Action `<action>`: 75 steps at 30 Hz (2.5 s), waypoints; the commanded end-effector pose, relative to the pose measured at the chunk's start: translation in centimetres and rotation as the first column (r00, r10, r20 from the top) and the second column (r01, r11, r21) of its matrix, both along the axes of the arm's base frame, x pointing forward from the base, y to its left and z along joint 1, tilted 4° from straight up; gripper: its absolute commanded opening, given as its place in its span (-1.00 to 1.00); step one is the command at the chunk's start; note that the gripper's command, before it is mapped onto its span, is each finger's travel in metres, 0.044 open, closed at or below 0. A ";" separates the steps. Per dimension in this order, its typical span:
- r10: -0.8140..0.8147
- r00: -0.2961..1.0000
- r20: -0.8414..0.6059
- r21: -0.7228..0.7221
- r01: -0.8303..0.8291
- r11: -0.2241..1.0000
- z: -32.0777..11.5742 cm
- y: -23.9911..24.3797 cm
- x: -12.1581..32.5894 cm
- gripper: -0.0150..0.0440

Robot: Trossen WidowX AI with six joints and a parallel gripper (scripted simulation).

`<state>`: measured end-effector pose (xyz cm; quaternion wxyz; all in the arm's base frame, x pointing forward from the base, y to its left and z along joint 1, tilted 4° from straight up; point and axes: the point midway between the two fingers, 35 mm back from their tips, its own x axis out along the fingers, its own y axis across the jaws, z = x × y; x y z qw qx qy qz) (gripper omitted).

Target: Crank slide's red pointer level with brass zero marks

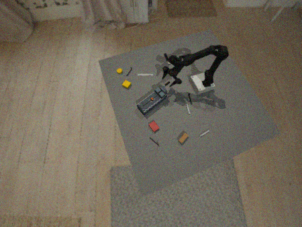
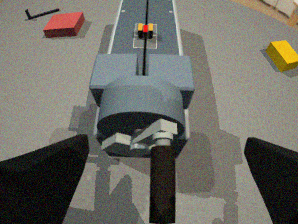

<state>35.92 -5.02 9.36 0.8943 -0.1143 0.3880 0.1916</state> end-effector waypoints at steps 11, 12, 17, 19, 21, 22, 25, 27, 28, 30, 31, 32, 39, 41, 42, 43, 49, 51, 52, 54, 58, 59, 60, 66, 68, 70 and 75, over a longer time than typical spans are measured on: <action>0.005 1.000 -0.008 0.002 -0.005 1.000 -2.5 -0.1 0.0 1.00; 0.005 1.000 -0.008 0.002 -0.005 1.000 -2.7 -0.1 0.0 1.00; 0.005 1.000 -0.008 0.002 -0.005 1.000 -3.5 -0.2 -0.1 1.00; 0.005 1.000 -0.008 0.002 -0.005 1.000 -3.8 -0.2 -0.1 1.00; 0.005 1.000 -0.008 0.002 -0.005 1.000 -4.1 -0.2 -0.2 1.00; 0.005 1.000 -0.008 0.002 -0.005 1.000 -4.3 -0.2 -0.2 1.00; 0.005 1.000 -0.008 0.002 -0.005 1.000 -4.7 -0.2 -0.2 1.00; 0.005 1.000 -0.008 0.002 -0.005 1.000 -5.0 -0.2 -0.3 1.00; 0.005 1.000 -0.008 0.002 -0.005 1.000 -5.1 -0.2 -0.3 1.00; 0.005 1.000 -0.008 0.002 -0.005 1.000 -5.1 -0.2 -0.3 0.91; 0.005 1.000 -0.008 0.002 -0.005 1.000 -5.1 -0.2 -0.3 0.82; 0.005 1.000 -0.008 0.002 -0.005 1.000 -5.1 -0.2 -0.3 0.73; 0.005 1.000 -0.008 0.002 -0.005 1.000 -5.1 -0.2 -0.3 0.11; 0.005 1.000 -0.008 0.002 -0.005 1.000 -5.1 -0.2 -0.3 -0.07; 0.005 1.000 -0.008 0.002 -0.005 1.000 -5.1 -0.2 -0.3 -0.16; 0.005 1.000 -0.008 0.002 -0.005 1.000 -5.1 -0.2 -0.3 -0.25; 0.005 1.000 -0.008 0.002 -0.005 1.000 -5.1 -0.2 -0.3 -0.49; 0.005 1.000 -0.008 0.002 -0.005 1.000 -5.0 -0.2 -0.3 -0.49; 0.005 1.000 -0.008 0.002 -0.005 1.000 -5.0 -0.2 -0.3 -0.49; 0.005 1.000 -0.008 0.002 -0.005 1.000 -5.0 -0.3 -0.3 -0.49; 0.005 1.000 -0.008 0.002 -0.005 1.000 -5.1 -0.3 -0.3 -0.49; 0.005 1.000 -0.008 0.002 -0.005 1.000 -5.1 -0.3 -0.3 -0.49; 0.005 1.000 -0.008 0.002 -0.005 1.000 -5.1 -0.4 -0.3 -0.49; 0.005 1.000 -0.008 0.002 -0.005 1.000 -5.2 -0.6 -0.2 -0.49; 0.005 1.000 -0.008 0.002 -0.005 1.000 -5.3 -0.6 -0.1 -0.49; 0.005 1.000 -0.008 0.002 -0.005 1.000 -5.3 -0.7 -0.1 -0.49; 0.005 1.000 -0.008 0.002 -0.005 1.000 -5.5 -0.9 0.0 -0.49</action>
